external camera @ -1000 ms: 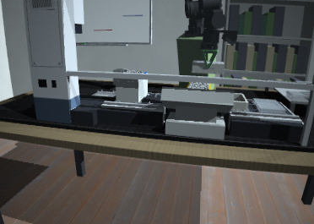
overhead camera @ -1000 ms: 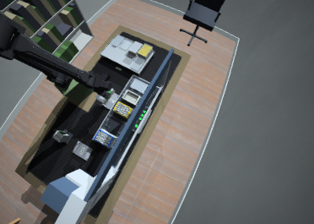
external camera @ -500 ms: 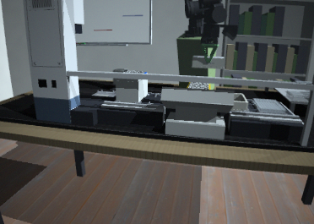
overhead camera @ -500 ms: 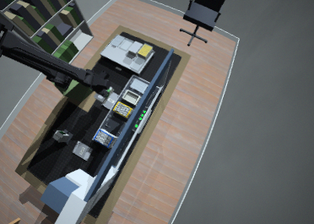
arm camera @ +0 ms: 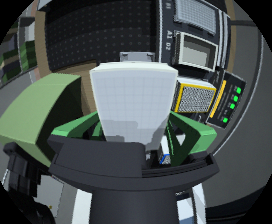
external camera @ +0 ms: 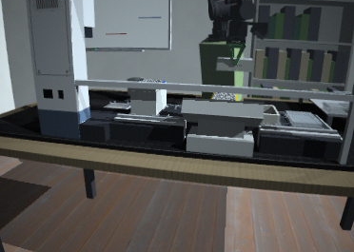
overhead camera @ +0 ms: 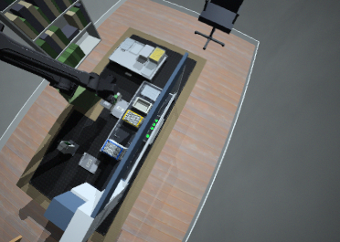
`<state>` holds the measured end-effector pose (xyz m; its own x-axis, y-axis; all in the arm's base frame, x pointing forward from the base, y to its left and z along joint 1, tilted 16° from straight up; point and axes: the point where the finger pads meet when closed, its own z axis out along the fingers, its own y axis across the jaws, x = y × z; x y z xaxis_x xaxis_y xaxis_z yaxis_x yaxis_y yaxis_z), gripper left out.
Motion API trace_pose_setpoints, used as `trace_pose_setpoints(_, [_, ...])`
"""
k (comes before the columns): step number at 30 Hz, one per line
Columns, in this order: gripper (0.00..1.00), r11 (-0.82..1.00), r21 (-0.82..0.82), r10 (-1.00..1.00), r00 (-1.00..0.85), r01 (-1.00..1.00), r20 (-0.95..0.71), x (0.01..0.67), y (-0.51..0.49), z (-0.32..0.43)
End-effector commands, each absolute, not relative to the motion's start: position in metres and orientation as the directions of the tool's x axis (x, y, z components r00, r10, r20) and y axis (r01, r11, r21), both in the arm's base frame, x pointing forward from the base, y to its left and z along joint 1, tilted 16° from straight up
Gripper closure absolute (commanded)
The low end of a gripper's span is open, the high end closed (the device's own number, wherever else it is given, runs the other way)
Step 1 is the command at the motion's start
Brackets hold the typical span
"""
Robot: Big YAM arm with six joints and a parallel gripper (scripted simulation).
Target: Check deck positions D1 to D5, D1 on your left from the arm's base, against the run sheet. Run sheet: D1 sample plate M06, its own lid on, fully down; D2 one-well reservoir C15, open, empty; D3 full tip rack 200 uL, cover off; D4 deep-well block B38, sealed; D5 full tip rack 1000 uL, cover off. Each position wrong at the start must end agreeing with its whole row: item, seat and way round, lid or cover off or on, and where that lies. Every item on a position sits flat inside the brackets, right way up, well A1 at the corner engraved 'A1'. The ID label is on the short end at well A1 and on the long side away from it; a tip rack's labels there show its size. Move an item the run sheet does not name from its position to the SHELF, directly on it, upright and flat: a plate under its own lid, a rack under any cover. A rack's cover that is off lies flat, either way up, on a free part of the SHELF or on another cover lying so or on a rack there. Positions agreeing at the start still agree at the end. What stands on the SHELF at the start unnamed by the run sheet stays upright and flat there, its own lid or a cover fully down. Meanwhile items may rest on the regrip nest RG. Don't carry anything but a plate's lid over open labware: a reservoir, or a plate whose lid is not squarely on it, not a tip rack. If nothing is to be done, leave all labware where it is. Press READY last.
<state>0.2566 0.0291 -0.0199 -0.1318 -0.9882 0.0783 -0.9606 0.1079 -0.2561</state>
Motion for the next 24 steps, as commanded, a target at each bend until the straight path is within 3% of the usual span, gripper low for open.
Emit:
trace_pose_setpoints(1, [1.00,0.111,-0.313,-0.990,-0.134,-0.943,0.053,0.280,0.039,0.005])
trace_pose_setpoints(24, [1.00,0.112,-0.313,-0.990,-0.134,-0.943,0.052,0.272,0.043,0.037])
